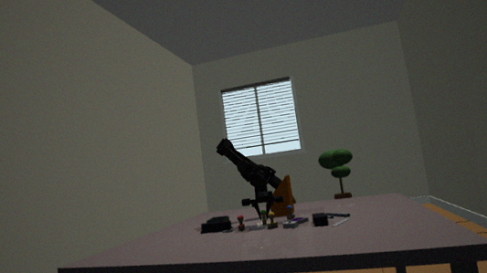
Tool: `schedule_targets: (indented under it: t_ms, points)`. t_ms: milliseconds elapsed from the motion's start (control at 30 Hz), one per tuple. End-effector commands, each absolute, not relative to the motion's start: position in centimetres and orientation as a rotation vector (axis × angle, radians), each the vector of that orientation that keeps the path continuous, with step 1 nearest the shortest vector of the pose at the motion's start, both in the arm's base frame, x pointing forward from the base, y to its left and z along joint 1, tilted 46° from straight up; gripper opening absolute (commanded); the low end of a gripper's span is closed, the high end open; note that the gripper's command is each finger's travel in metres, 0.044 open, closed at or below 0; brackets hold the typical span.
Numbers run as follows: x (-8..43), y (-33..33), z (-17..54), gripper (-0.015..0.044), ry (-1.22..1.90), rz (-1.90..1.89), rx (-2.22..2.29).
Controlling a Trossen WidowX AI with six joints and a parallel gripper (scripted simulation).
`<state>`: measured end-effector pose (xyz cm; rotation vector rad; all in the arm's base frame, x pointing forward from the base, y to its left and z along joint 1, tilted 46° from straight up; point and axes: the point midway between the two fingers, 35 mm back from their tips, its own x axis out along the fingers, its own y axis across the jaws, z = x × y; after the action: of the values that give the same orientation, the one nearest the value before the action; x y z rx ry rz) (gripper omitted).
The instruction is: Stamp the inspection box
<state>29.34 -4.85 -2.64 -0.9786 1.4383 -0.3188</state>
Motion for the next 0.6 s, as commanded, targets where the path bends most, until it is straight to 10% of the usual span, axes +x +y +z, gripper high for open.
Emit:
schedule_targets:
  t_ms: [0,567]
  points:
    - [29.4,-4.67,-2.38,0.0,1.432,-0.324,-0.978]
    - [29.31,-3.86,-1.65,0.0,1.432,-0.322,-0.977]
